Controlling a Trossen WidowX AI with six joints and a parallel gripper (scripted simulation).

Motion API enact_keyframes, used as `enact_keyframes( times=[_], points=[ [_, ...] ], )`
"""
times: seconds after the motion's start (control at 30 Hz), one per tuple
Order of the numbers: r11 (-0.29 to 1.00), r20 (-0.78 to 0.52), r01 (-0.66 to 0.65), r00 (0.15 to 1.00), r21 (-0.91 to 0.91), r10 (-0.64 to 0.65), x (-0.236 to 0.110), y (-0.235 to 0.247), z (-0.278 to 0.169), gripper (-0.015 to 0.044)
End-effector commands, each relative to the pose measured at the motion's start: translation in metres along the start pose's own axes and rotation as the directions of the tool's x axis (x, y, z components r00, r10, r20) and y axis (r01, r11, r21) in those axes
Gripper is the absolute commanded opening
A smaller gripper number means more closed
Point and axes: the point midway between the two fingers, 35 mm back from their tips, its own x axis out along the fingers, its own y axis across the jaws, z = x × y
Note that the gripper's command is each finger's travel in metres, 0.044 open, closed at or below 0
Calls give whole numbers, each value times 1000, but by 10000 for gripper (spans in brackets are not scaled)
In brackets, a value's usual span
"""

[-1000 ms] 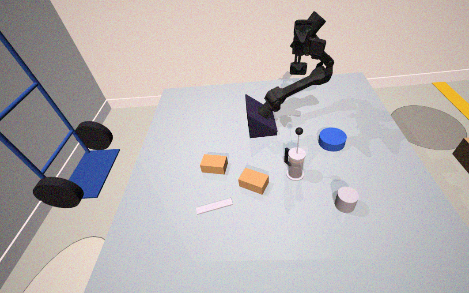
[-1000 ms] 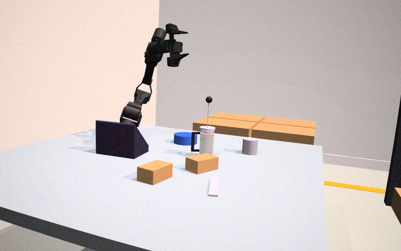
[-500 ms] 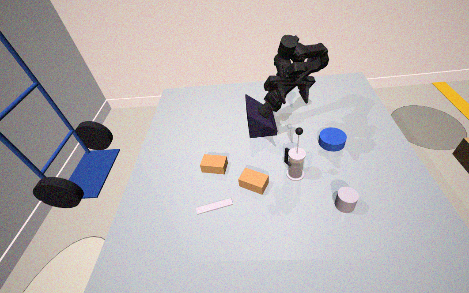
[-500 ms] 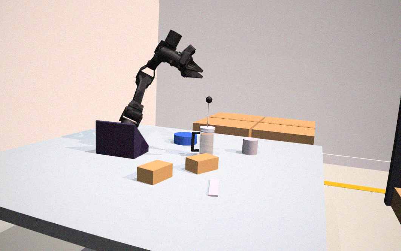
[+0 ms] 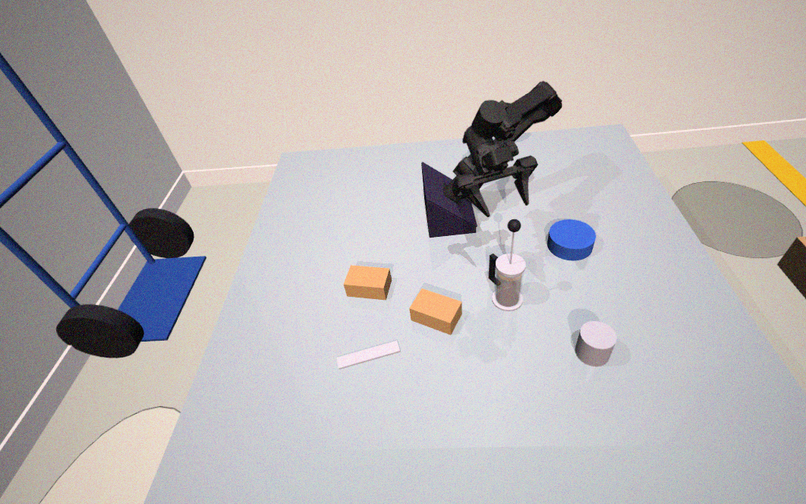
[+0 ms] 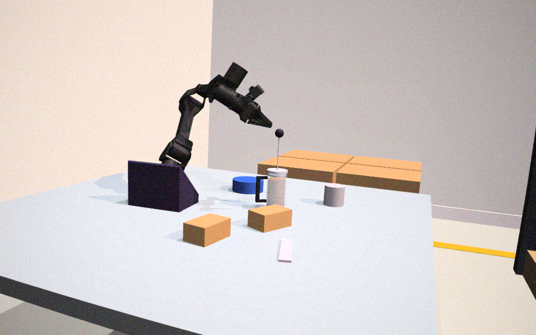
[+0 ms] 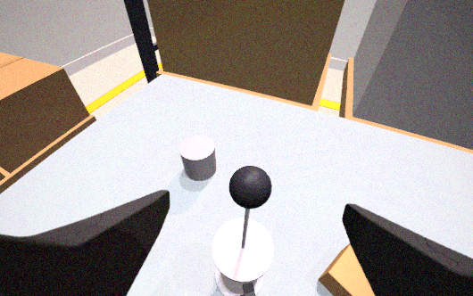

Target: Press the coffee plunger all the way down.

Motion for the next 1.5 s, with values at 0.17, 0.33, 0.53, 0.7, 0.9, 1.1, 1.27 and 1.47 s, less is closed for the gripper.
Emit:
enact_keyframes(
  times=[0.17, 0.33, 0.53, 0.7, 0.9, 1.1, 1.27, 1.47],
  points=[
    [1000, 0, 1, 1000, -3, -1, 11, 1, -2, 440],
    [1000, -1, 1, 1000, -4, -1, 19, 1, -2, 440],
    [1000, 1, 0, 1000, -4, 0, 29, 2, -2, 440],
    [1000, 4, -2, 1000, -4, 2, 37, 3, -2, 440],
    [1000, 6, -3, 1000, -4, 3, 40, 3, -2, 387],
    [1000, 6, -3, 1000, -4, 3, 40, 3, -2, 230],
    [1000, 6, -3, 1000, -4, 3, 40, 3, -2, 118],
    [1000, 6, -3, 1000, -4, 3, 40, 3, -2, 117]
  ],
)
